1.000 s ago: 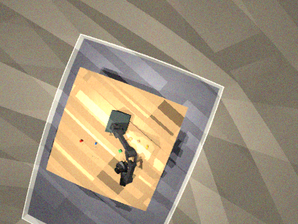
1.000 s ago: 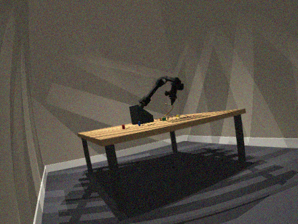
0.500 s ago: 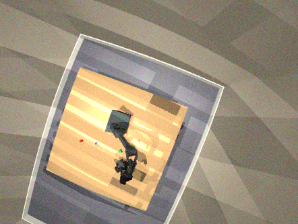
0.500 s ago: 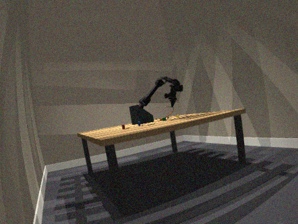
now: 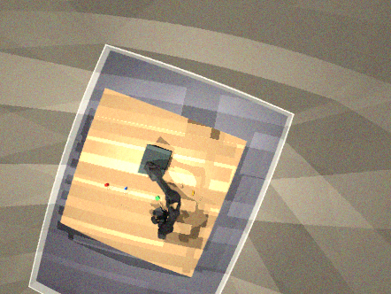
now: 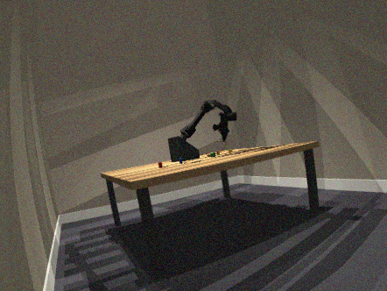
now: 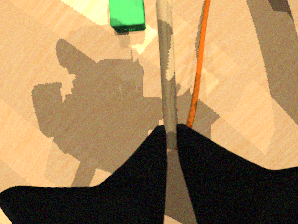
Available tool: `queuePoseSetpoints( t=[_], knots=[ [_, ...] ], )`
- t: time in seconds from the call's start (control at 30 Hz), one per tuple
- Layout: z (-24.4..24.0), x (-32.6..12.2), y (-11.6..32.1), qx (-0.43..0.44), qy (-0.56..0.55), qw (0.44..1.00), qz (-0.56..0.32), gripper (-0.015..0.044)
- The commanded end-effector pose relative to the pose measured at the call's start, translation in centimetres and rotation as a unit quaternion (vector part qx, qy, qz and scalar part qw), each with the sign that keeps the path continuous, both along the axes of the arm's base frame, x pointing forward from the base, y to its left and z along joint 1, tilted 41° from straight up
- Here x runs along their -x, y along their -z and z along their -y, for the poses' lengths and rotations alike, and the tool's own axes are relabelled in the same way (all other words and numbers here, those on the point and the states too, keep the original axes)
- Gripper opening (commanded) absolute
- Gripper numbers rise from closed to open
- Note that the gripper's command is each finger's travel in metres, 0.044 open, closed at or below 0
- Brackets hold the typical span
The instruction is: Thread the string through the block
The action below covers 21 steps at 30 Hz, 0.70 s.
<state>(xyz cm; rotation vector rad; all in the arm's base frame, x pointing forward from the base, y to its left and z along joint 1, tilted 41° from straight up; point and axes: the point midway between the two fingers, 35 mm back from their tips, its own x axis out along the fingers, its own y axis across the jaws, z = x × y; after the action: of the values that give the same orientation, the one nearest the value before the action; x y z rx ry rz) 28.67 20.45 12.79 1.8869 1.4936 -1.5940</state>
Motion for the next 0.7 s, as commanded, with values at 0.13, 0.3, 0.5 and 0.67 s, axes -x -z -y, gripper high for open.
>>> queuePoseSetpoints(
  t=[0.13,0.3,0.5,0.67],
  knots=[
    [-0.6,0.4,0.5,-0.018,0.012,1.000,0.009,0.0000],
    [-1.0,0.6,1.0,-0.028,0.017,0.999,0.013,0.0000],
    [-1.4,0.9,1.6,-0.040,0.023,0.999,0.017,0.0000],
    [-1.7,1.3,2.1,-0.051,0.028,0.998,0.021,0.0000]
  ],
)
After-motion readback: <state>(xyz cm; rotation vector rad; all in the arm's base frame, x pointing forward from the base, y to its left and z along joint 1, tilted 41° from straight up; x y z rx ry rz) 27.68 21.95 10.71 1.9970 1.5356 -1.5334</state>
